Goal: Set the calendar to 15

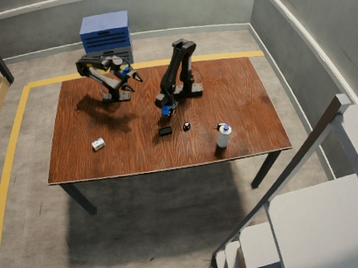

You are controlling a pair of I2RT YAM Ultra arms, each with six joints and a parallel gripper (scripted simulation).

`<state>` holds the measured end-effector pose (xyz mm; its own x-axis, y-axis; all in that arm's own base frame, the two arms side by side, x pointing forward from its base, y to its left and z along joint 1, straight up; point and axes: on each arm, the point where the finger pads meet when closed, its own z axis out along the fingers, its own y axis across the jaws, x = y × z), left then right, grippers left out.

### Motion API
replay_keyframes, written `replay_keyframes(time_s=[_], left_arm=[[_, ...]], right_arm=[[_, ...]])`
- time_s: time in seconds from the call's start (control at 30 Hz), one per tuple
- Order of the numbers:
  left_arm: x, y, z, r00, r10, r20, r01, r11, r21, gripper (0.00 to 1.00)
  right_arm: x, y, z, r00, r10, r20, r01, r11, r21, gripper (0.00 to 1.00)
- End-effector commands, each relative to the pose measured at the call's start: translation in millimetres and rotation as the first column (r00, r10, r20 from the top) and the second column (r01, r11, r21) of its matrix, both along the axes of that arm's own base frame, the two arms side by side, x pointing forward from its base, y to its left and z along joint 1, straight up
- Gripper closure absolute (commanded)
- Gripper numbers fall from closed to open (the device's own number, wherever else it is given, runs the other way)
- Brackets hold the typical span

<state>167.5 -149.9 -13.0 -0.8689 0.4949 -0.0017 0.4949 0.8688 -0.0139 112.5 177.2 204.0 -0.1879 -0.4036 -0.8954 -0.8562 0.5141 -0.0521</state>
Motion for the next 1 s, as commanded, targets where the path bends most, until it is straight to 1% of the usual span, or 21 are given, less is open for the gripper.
replay_keyframes(time_s=[0.0,0.3,0.37,0.43,0.47,0.5,0.57,0.6,0.73,0.87,0.97], left_arm=[[3.0,1.5,0.5,1.000,0.002,0.014,-0.002,1.000,0.005,0.61],[2.6,0.5,0.5,1.000,0.002,0.014,-0.002,1.000,0.005,0.74],[2.6,0.5,0.5,1.000,0.002,0.014,-0.002,1.000,0.005,0.74],[3.5,-1.6,-1.4,1.000,0.003,0.022,-0.003,1.000,0.010,0.97],[3.5,-1.6,-1.4,1.000,0.003,0.022,-0.003,1.000,0.010,1.00],[3.5,-1.6,-1.4,1.000,0.003,0.022,-0.003,1.000,0.010,1.00],[-0.1,1.6,1.8,1.000,0.000,0.010,0.000,1.000,0.020,0.77],[4.0,-2.1,8.5,1.000,0.000,0.026,0.000,1.000,0.006,0.74],[3.7,-1.9,30.5,1.000,0.000,0.026,0.000,1.000,0.006,0.74],[3.2,-1.6,60.4,1.000,0.000,0.026,0.000,1.000,0.006,0.74],[3.1,-1.5,63.9,1.000,0.000,0.026,0.000,1.000,0.006,0.74]], right_arm=[[-2.4,-3.0,7.4,1.000,0.003,0.008,-0.003,1.000,0.015,0.00],[-2.4,-3.0,7.4,1.000,0.003,0.008,-0.003,1.000,0.015,0.00],[-2.4,-3.0,7.4,1.000,0.003,0.008,-0.003,1.000,0.015,0.00],[-2.4,-3.0,7.4,1.000,0.003,0.008,-0.003,1.000,0.015,0.00],[-2.4,-3.0,7.4,1.000,0.003,0.008,-0.003,1.000,0.015,0.00],[-2.4,-3.0,7.4,1.000,0.003,0.008,-0.003,1.000,0.015,0.00],[-2.4,-3.0,7.4,1.000,0.003,0.008,-0.003,1.000,0.015,0.00],[-2.4,-3.0,7.4,1.000,0.003,0.008,-0.003,1.000,0.015,0.00],[-2.4,-3.0,7.4,1.000,0.003,0.008,-0.003,1.000,0.015,0.00],[-2.4,-3.0,7.4,1.000,0.003,0.008,-0.003,1.000,0.015,0.00],[-2.4,-3.0,7.4,1.000,0.003,0.008,-0.003,1.000,0.015,0.00]])
